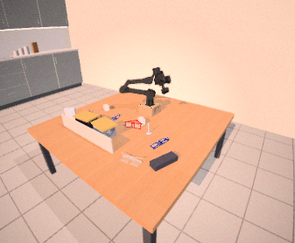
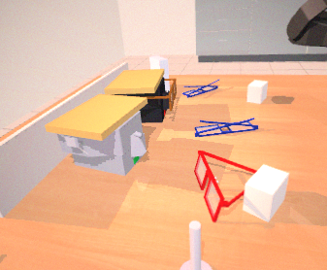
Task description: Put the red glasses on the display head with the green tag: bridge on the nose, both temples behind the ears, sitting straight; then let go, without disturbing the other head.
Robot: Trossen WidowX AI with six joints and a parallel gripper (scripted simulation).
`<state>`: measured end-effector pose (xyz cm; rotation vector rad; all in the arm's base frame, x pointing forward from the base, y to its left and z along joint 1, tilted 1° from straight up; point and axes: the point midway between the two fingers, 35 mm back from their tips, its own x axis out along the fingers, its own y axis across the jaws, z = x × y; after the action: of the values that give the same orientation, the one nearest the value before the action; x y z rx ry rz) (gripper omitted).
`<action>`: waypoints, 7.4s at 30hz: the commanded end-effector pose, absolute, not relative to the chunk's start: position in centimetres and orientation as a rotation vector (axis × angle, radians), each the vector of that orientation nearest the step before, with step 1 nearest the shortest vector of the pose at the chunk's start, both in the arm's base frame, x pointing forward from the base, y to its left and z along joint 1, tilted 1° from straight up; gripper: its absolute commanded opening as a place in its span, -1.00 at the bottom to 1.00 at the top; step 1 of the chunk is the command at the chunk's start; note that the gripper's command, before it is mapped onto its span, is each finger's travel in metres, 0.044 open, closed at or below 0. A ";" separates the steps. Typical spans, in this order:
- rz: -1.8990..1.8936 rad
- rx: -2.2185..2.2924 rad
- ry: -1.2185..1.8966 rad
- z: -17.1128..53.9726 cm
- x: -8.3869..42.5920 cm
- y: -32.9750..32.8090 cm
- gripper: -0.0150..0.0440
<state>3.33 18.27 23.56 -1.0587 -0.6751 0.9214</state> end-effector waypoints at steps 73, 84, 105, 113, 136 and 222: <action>-0.851 0.882 1.389 3.0 30.5 5.2 -0.08; -0.851 0.882 1.388 1.2 30.8 5.4 -0.08; -0.851 0.882 1.389 -2.2 31.2 5.7 -0.08; -0.851 0.882 1.389 -2.4 31.2 5.7 -0.08; -0.852 0.880 1.383 -2.4 31.0 5.5 -0.24; -1.237 1.283 1.186 2.2 32.3 18.3 -0.49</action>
<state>32.34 18.31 2.49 -2.4854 -2.2990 2.3960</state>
